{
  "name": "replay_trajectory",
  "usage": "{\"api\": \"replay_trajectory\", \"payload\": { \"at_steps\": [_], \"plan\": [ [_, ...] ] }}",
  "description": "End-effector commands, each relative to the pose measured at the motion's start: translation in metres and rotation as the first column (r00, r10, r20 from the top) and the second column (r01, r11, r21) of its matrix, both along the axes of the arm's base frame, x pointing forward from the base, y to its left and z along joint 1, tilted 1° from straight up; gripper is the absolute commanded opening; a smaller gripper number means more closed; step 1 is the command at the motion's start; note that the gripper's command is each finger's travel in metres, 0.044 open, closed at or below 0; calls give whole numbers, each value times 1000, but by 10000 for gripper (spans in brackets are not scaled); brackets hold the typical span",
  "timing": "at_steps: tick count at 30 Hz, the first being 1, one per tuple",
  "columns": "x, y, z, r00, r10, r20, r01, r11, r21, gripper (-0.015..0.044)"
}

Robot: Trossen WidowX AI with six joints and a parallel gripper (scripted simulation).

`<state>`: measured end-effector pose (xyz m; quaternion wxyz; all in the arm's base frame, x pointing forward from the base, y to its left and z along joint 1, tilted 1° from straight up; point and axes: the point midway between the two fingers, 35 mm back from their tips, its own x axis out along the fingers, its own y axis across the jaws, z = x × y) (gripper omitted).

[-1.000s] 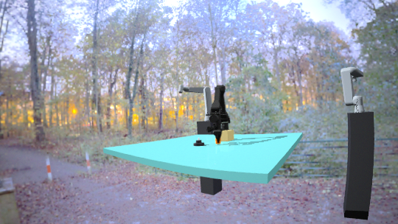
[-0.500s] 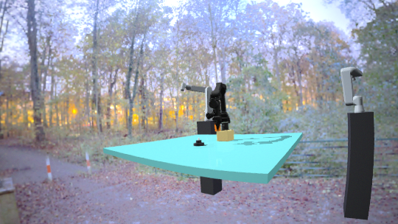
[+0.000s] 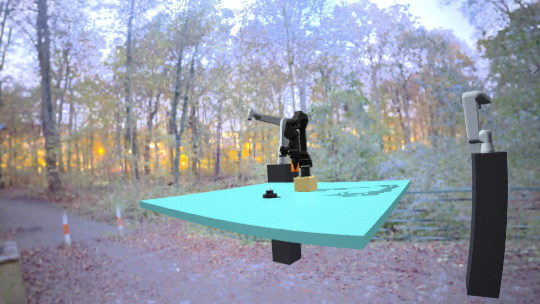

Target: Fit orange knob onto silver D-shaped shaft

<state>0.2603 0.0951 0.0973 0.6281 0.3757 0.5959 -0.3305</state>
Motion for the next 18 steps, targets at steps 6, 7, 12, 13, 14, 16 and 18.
{"api": "replay_trajectory", "payload": {
  "at_steps": [6,7,12,13,14,16,18],
  "plan": [
    [-2,1,15,991,0,131,-11,997,81,0],
    [-3,1,16,989,-1,146,-12,996,90,0],
    [-4,1,25,975,-10,223,-21,991,135,0],
    [-4,1,27,971,-12,239,-23,989,144,0],
    [-5,1,29,967,-14,253,-26,988,153,0],
    [-5,1,32,959,-19,283,-31,985,170,0],
    [-6,1,36,949,-25,314,-36,982,188,0]
  ]
}}
